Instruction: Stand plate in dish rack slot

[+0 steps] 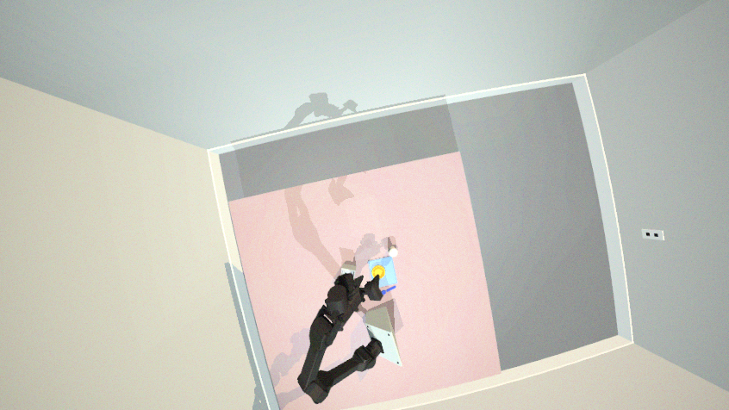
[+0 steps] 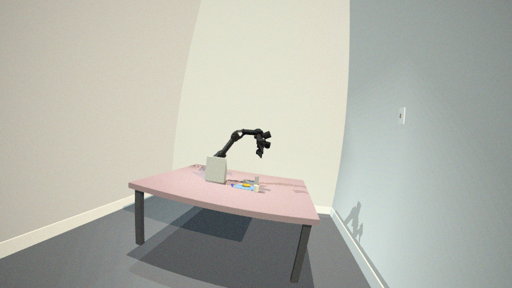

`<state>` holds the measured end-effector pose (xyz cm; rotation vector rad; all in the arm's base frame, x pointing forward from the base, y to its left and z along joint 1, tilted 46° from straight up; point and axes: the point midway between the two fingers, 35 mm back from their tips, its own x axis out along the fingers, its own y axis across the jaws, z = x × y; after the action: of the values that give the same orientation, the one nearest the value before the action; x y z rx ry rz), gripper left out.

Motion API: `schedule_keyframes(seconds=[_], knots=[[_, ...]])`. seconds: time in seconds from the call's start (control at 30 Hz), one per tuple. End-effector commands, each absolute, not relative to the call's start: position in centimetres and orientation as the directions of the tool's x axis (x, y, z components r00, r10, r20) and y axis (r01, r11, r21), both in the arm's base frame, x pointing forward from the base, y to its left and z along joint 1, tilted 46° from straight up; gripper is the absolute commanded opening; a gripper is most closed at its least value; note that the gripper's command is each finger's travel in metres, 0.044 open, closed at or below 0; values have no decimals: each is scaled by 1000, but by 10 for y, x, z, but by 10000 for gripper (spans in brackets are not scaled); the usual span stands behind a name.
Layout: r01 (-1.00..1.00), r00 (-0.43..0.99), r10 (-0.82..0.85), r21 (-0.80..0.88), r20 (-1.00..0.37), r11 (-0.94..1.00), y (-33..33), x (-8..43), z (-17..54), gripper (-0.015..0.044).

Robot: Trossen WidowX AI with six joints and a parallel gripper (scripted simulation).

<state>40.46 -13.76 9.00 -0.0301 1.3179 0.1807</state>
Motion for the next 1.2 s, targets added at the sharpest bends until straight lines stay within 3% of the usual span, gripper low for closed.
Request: schedule_keyframes(seconds=[0.0,0.6,0.87,1.17], knots=[[-148,141,240,219,-961,965,-136,383,59,400],[23,-46,693,693,-720,721,-114,310,-10,400],[33,-46,707,706,-706,707,-111,308,-13,400],[31,-45,711,710,-702,703,-27,309,-88,400]])
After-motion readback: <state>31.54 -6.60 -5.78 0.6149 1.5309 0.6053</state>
